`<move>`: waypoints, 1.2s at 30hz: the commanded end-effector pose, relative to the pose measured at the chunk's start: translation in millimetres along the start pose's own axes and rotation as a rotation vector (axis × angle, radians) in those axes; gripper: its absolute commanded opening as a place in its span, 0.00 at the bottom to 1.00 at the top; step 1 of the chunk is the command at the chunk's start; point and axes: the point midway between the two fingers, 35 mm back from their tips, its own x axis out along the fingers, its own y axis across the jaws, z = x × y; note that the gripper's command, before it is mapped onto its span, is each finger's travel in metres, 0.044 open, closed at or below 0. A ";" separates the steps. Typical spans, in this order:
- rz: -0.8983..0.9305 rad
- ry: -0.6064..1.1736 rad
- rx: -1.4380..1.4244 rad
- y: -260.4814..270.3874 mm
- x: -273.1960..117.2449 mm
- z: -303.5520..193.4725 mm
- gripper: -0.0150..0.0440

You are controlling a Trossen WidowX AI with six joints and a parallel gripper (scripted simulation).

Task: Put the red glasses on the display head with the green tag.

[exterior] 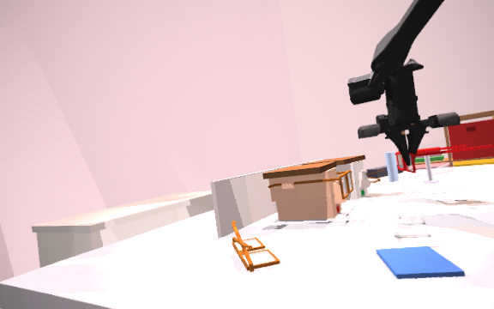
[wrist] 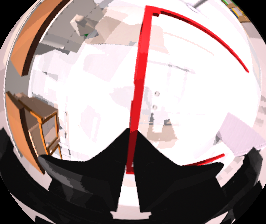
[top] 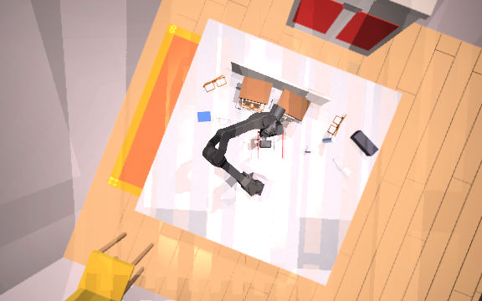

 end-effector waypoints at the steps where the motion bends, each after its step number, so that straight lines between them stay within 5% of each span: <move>1: -0.005 0.006 0.011 -2.8 6.5 0.3 0.25; 36: -0.004 0.009 0.011 -3.8 38.0 -1.4 0.25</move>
